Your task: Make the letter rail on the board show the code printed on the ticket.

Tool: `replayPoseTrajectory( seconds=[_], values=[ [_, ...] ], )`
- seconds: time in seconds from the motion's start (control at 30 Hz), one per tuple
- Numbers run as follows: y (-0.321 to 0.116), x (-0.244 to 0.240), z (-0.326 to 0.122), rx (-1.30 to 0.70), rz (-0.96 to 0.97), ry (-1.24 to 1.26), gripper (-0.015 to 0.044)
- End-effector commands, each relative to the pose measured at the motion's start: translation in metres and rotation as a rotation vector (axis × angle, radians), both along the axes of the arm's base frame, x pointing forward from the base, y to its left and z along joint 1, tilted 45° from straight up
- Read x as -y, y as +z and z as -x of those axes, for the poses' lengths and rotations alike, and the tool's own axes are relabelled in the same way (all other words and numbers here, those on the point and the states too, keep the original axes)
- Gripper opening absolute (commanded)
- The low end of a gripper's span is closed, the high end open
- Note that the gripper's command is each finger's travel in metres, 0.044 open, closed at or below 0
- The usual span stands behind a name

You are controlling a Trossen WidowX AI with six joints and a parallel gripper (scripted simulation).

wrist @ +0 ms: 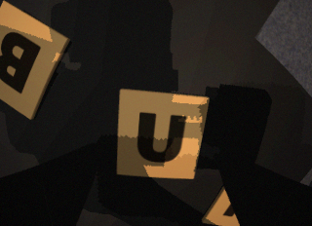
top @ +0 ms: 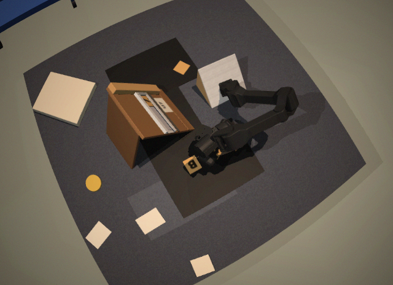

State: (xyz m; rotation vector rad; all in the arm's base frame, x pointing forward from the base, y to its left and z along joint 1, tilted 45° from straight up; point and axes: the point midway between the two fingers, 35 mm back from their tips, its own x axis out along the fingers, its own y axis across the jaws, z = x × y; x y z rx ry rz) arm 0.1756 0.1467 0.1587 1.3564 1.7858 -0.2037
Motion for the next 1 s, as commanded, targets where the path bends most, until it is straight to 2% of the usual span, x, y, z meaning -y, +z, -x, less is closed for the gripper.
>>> replayPoseTrajectory(
  seconds=[0.0, 0.97],
  values=[
    [-0.004, -0.002, 0.000, -0.003, 0.004, -0.006, 0.0340],
    [-0.017, -0.015, 0.001, -0.003, 0.002, -0.006, 0.0340]
  ],
)
